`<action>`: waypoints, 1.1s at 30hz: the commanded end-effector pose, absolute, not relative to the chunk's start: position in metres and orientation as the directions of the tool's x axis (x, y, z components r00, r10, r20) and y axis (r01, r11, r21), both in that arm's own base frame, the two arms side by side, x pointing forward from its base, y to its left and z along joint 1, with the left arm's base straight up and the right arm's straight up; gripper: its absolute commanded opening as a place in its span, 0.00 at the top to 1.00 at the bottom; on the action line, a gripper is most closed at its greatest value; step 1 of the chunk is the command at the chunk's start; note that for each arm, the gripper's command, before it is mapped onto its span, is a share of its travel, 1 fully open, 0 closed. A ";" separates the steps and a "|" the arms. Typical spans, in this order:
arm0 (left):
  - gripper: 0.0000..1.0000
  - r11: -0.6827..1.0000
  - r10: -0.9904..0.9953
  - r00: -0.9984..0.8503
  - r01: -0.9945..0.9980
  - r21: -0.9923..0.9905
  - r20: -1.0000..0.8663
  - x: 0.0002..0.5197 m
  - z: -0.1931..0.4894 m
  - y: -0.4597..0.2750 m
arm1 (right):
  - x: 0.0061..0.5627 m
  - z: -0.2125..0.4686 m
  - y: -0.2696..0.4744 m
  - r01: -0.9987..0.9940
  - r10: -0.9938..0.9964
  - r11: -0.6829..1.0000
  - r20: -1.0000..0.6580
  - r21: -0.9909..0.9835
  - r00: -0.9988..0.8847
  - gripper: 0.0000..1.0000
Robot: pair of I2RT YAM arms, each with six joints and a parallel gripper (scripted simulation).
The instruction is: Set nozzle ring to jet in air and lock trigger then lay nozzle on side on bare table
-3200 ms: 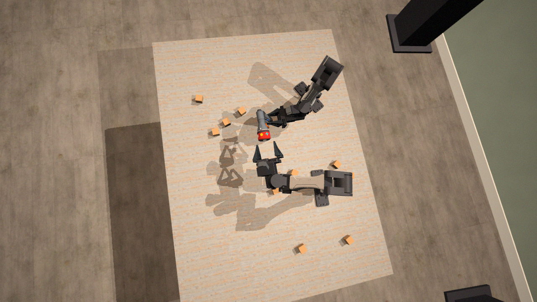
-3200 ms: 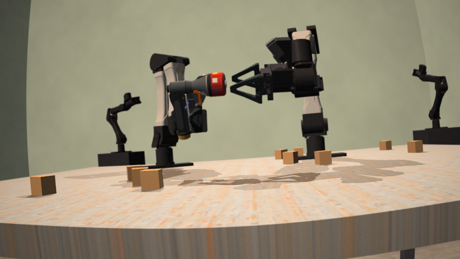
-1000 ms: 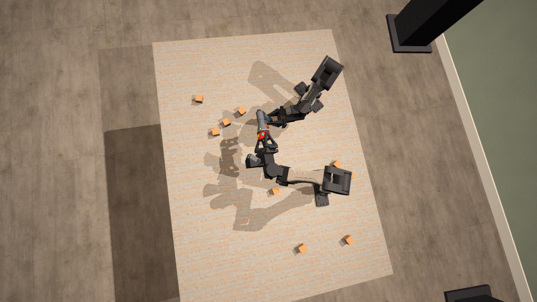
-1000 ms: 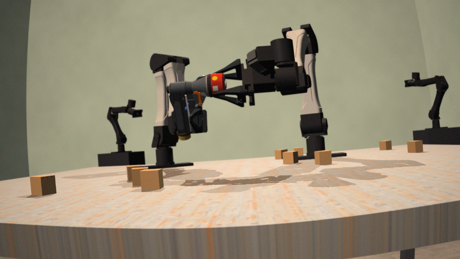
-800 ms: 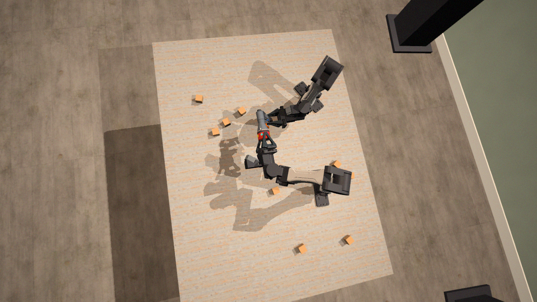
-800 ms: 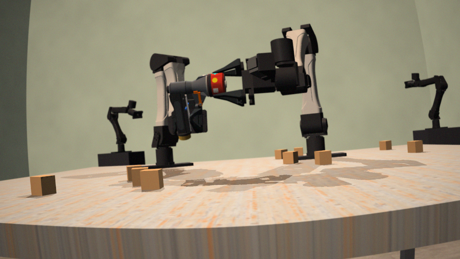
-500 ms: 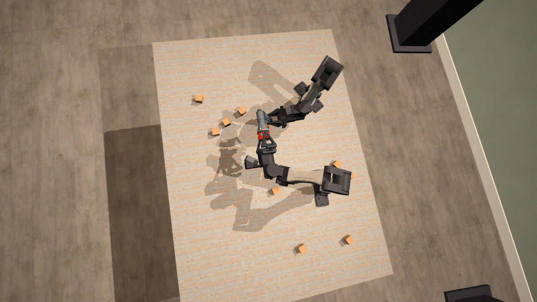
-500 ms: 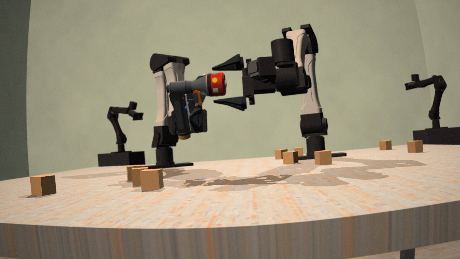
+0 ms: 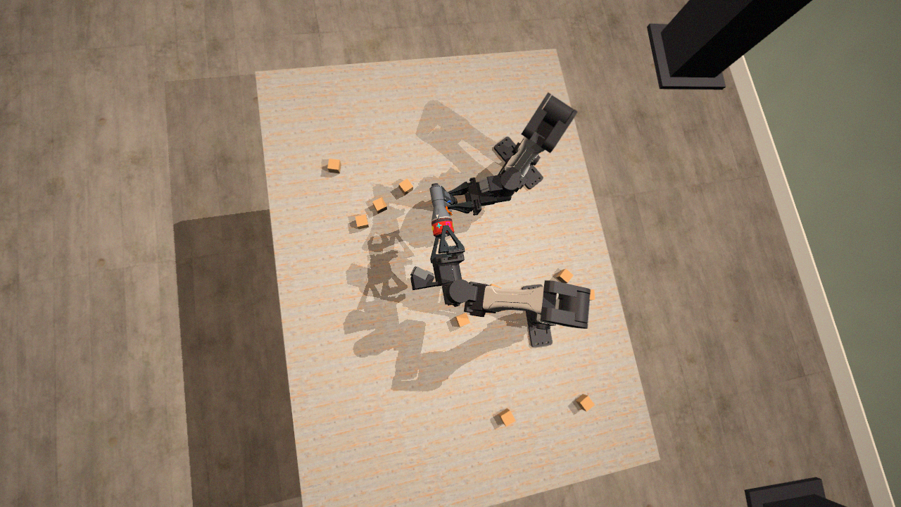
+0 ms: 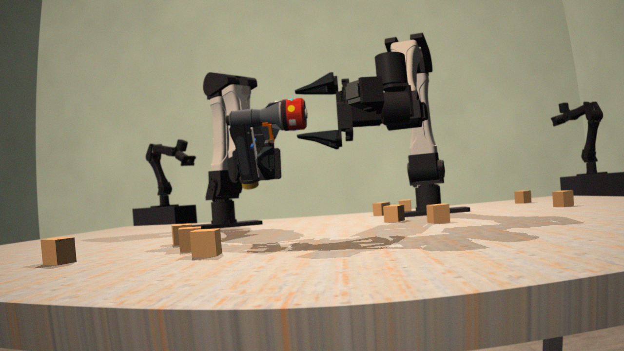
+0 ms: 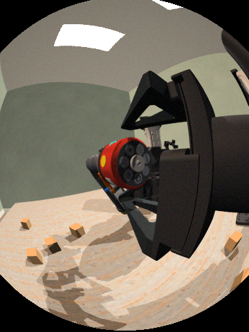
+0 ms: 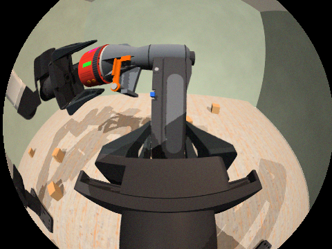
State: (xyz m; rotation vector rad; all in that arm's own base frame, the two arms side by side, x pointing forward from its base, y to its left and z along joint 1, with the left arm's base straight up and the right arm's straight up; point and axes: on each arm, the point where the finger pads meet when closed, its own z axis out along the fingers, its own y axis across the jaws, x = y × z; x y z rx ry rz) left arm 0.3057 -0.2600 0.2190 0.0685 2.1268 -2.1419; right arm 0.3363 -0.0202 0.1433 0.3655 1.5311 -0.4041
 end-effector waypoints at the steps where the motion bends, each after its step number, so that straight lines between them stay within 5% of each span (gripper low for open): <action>1: 0.13 -0.016 -0.052 -0.987 0.151 -0.988 -0.150 0.301 0.228 -0.245 | 0.343 0.185 -0.019 0.468 0.034 0.877 -0.985 0.110 0.169 0.64; 33: 0.13 -0.008 -0.043 -0.993 0.108 -0.994 -0.107 0.300 0.214 -0.192 | 0.343 0.185 -0.019 0.468 0.034 0.877 -0.985 0.110 0.169 0.64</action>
